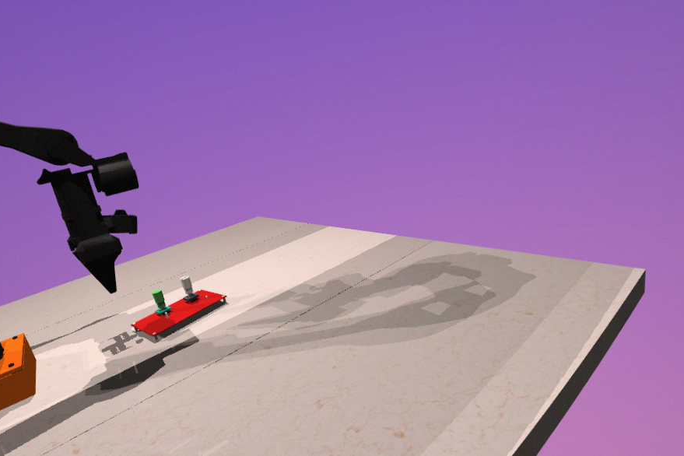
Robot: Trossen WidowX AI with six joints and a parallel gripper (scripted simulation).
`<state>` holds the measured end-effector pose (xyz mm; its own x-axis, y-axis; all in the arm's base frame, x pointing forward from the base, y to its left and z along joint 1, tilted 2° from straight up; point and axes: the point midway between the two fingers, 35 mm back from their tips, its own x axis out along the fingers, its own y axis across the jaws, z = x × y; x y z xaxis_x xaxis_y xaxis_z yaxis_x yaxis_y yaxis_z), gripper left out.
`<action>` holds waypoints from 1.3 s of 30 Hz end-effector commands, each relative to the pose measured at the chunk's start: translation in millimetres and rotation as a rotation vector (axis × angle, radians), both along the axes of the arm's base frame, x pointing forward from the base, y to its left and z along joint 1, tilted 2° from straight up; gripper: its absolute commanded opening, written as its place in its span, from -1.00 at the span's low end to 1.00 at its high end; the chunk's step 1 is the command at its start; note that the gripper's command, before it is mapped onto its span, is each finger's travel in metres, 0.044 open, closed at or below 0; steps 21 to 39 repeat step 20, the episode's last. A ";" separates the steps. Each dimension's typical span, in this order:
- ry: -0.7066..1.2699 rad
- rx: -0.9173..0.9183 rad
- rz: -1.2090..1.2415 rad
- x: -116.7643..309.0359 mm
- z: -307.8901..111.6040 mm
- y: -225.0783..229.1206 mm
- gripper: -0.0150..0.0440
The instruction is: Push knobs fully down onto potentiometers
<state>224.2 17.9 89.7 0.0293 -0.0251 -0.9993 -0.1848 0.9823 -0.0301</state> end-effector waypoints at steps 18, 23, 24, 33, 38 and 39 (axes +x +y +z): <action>0.001 0.002 0.003 -37.5 -6.3 -5.5 1.00; 0.001 0.002 0.003 -37.5 -6.3 -5.5 1.00; 0.001 0.002 0.003 -37.5 -6.3 -5.5 1.00; 0.001 0.002 0.003 -37.5 -6.3 -5.5 1.00; 0.001 0.002 0.003 -37.5 -6.3 -5.5 1.00; 0.001 0.002 0.003 -37.5 -6.3 -5.5 1.00</action>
